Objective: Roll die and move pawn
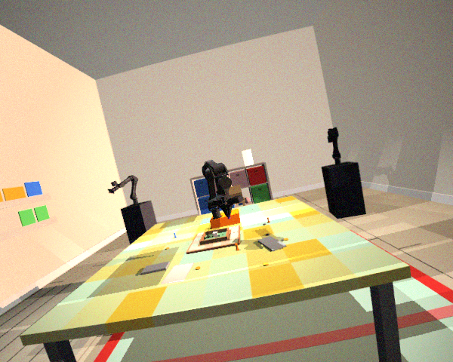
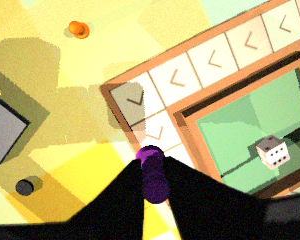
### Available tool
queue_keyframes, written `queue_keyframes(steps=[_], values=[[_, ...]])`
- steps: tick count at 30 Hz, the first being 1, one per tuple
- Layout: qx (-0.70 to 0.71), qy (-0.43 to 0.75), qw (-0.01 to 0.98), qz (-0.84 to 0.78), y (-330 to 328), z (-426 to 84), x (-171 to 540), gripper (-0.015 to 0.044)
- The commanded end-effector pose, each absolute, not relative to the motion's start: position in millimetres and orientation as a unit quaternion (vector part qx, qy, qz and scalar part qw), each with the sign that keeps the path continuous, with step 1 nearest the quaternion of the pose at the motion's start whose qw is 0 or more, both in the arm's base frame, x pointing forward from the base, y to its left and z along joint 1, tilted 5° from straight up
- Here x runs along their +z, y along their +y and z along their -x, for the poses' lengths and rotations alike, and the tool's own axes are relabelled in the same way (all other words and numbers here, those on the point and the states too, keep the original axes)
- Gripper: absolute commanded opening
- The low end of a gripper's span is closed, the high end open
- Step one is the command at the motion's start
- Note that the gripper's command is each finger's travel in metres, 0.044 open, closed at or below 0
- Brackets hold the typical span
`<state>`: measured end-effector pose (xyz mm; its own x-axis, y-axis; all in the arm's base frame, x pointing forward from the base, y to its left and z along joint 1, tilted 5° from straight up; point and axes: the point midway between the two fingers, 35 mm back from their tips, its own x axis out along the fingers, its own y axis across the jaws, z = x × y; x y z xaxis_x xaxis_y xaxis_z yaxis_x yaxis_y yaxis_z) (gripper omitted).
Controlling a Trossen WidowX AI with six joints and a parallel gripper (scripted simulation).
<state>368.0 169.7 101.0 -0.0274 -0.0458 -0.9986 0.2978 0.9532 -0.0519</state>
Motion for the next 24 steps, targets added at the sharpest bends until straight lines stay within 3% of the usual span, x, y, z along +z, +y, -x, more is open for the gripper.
queue_keyframes(steps=[1,24], values=[[-0.124,0.708,0.689,-0.091,168.9,-358.7,103.1,0.0000],[-0.125,0.709,0.688,-0.090,153.6,-291.2,93.7,0.0000]])
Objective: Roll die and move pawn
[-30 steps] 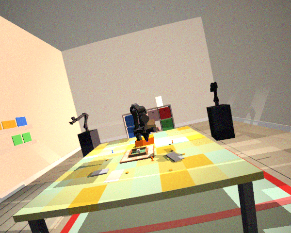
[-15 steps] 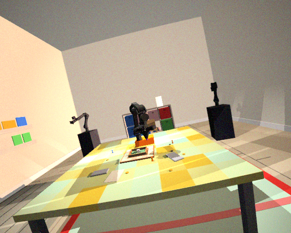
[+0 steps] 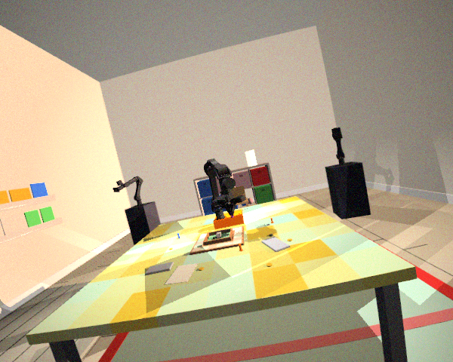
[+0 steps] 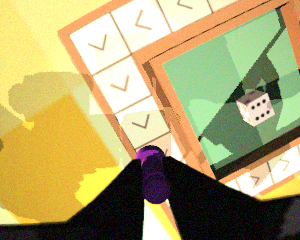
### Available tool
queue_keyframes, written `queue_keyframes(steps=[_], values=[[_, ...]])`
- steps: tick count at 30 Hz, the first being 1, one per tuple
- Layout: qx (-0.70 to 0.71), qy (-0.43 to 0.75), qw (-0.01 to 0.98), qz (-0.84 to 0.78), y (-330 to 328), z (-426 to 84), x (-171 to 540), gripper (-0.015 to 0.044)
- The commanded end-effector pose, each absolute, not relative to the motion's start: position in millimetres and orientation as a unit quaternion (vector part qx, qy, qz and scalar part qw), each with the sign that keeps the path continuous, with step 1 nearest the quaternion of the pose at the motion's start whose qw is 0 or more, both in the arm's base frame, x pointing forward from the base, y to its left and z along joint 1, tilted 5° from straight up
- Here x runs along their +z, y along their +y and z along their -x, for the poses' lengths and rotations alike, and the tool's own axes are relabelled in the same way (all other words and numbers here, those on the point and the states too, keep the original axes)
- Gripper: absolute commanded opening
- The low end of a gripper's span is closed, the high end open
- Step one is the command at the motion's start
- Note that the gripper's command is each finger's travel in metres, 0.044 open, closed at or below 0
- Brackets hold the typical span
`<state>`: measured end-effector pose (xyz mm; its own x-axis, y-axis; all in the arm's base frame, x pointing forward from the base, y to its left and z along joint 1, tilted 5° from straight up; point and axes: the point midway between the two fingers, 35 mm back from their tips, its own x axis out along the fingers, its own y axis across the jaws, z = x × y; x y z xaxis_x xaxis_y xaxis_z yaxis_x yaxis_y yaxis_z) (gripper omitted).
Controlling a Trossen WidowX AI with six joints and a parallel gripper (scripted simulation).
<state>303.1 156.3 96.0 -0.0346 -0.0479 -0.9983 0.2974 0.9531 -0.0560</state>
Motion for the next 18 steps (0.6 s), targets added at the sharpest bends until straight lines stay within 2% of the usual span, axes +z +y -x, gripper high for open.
queue_keyframes(steps=[1,18], values=[[-0.125,0.710,0.688,-0.090,152.7,-288.1,93.0,0.0000],[-0.126,0.711,0.686,-0.090,134.0,-233.7,75.4,0.0000]])
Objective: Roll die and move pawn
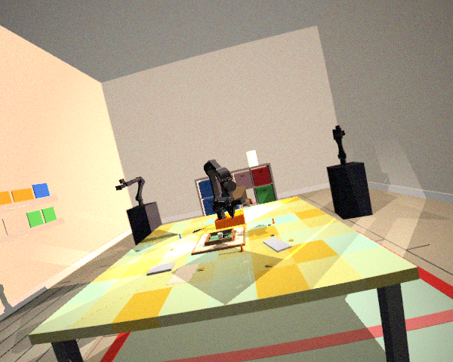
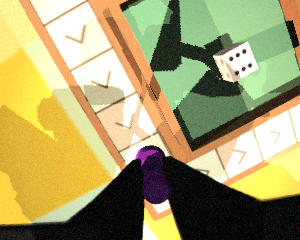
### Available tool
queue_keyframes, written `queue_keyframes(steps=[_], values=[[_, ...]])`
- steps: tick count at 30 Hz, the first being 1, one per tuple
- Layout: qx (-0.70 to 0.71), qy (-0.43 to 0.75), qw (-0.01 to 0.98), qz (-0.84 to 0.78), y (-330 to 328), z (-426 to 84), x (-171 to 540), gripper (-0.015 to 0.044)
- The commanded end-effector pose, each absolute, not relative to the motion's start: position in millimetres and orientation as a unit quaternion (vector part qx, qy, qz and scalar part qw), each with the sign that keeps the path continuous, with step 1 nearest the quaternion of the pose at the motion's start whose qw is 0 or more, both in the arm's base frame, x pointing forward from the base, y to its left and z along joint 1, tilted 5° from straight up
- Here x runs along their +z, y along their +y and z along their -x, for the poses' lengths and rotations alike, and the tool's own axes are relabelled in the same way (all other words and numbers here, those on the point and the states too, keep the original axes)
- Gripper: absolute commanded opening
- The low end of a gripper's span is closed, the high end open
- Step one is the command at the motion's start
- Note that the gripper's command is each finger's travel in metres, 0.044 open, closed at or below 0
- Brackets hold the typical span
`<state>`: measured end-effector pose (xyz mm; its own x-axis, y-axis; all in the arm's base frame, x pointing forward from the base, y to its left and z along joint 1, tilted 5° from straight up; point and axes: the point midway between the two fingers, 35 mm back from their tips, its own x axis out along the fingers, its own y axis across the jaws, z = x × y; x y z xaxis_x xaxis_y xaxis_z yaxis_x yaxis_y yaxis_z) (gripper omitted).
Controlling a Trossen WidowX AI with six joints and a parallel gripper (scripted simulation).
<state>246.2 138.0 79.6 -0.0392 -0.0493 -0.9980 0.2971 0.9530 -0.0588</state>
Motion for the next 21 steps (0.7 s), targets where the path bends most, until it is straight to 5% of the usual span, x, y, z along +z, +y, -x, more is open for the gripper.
queue_keyframes(steps=[1,21], values=[[-0.126,0.711,0.686,-0.090,132.8,-230.4,74.1,0.0000],[-0.127,0.713,0.684,-0.088,103.6,-164.8,41.8,0.0000]])
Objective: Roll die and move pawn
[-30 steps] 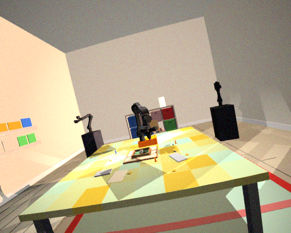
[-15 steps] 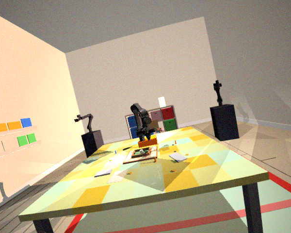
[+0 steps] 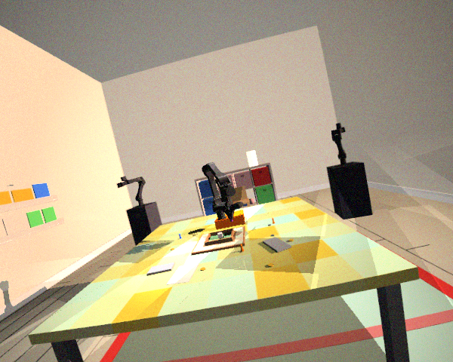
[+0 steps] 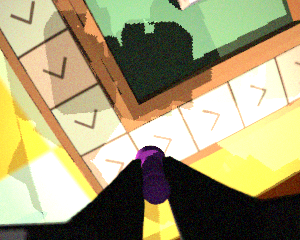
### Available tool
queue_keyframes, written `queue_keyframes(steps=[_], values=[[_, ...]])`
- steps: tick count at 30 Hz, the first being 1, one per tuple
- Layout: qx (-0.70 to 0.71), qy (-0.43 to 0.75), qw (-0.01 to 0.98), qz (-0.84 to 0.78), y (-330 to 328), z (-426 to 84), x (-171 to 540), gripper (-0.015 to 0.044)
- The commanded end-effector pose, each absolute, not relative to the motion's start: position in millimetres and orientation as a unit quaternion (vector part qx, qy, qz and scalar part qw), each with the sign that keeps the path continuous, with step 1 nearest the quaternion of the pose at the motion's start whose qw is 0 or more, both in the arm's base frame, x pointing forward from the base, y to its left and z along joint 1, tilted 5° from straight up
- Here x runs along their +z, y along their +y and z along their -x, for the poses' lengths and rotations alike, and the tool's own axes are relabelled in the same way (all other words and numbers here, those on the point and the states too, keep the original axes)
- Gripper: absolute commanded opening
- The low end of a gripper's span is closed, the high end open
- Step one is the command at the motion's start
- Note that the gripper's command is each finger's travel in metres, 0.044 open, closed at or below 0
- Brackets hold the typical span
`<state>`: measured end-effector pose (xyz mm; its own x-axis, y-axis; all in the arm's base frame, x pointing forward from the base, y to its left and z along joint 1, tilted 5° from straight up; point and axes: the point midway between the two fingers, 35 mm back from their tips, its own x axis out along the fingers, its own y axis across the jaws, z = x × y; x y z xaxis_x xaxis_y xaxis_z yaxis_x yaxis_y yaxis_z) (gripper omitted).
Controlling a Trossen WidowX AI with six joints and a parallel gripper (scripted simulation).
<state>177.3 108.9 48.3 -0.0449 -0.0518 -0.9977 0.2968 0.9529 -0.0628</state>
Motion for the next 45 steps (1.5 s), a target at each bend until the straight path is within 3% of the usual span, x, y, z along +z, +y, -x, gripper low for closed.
queue_keyframes(steps=[1,35,45], values=[[-0.127,0.713,0.684,-0.088,102.0,-161.5,39.9,0.0000],[-0.127,0.713,0.684,-0.088,95.3,-150.6,-16.9,0.0000],[-0.125,0.709,0.688,-0.089,96.9,-154.2,-7.7,0.0262]])
